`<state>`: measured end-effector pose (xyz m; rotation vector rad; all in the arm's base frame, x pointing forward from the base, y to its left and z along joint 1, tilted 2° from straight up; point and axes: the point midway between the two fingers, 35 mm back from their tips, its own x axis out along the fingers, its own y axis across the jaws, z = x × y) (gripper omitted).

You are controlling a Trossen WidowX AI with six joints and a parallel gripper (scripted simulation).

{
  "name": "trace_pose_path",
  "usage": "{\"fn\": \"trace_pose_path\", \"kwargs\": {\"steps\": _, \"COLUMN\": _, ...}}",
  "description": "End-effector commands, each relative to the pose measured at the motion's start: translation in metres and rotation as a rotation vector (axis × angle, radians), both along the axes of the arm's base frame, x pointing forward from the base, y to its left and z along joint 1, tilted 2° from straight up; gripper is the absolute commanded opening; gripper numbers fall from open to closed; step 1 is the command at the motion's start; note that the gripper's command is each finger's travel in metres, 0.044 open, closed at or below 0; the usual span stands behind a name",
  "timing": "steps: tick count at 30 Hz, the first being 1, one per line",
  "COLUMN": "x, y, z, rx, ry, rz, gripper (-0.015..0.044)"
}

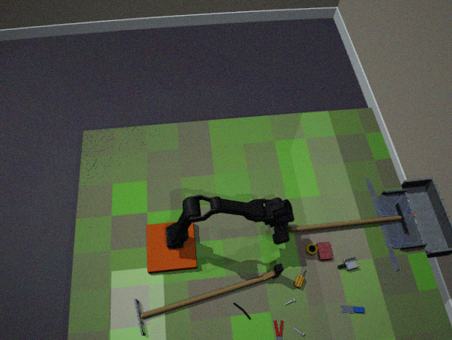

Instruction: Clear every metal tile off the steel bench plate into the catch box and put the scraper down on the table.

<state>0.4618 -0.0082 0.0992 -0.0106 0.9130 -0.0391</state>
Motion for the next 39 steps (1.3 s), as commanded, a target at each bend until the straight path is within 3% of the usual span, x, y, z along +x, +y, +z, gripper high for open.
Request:
{"fn": "trace_pose_path", "kwargs": {"steps": 1, "x": -0.002, "y": 0.0, "z": 0.009, "rx": 0.0, "ry": -0.026, "rz": -0.006, "gripper": 0.0}}
{"fn": "trace_pose_path", "kwargs": {"steps": 39, "x": -0.044, "y": 0.0, "z": 0.011, "rx": 0.0, "ry": -0.027, "rz": -0.007, "gripper": 0.0}}
